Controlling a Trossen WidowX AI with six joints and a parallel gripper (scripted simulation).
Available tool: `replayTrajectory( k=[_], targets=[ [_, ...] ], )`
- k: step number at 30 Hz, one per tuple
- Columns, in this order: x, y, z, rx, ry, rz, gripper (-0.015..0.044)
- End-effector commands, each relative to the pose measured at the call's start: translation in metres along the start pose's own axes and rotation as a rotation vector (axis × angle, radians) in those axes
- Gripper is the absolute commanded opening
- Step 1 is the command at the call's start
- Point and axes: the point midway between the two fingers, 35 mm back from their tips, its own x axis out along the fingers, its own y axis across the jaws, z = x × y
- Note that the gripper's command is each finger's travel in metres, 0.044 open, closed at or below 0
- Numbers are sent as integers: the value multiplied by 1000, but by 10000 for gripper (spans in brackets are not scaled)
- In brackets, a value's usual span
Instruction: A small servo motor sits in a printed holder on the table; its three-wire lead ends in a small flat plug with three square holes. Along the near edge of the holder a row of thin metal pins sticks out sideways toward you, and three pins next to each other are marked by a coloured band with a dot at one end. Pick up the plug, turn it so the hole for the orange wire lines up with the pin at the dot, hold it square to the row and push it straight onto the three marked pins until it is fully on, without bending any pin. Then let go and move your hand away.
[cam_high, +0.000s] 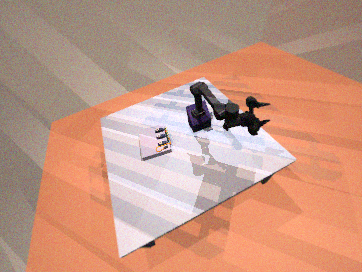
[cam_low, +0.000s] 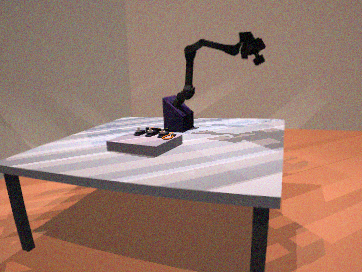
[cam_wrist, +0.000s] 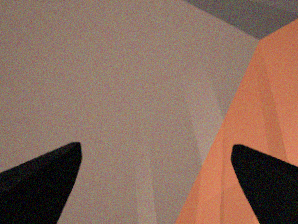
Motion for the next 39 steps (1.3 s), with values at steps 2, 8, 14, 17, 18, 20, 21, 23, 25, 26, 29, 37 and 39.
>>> replayTrajectory(
  k=[2, 8, 14, 17, 18, 20, 21, 23, 25, 26, 29, 37, 39],
  targets=[
    [0, -1, 0, -2, -4, -5, 348],
    [-6, -14, 5, -23, -43, -61, 190],
    [-20, -38, 13, -67, -116, -174, 115],
    [-29, -50, 18, -85, -154, -237, 115],
    [-32, -54, 19, -93, -166, -257, 115],
    [-38, -61, 22, -110, -189, -298, 115],
    [-40, -62, 22, -105, -194, -306, 115],
    [-42, -65, 23, -111, -203, -320, 115],
    [-46, -69, 24, -119, -215, -343, 115],
    [-48, -71, 25, -125, -223, -356, 115],
    [-57, -80, 28, -146, -251, -409, 115],
    [-92, -107, 37, -215, -341, -588, 115],
    [-102, -113, 39, -236, -359, -634, 115]
  ],
)
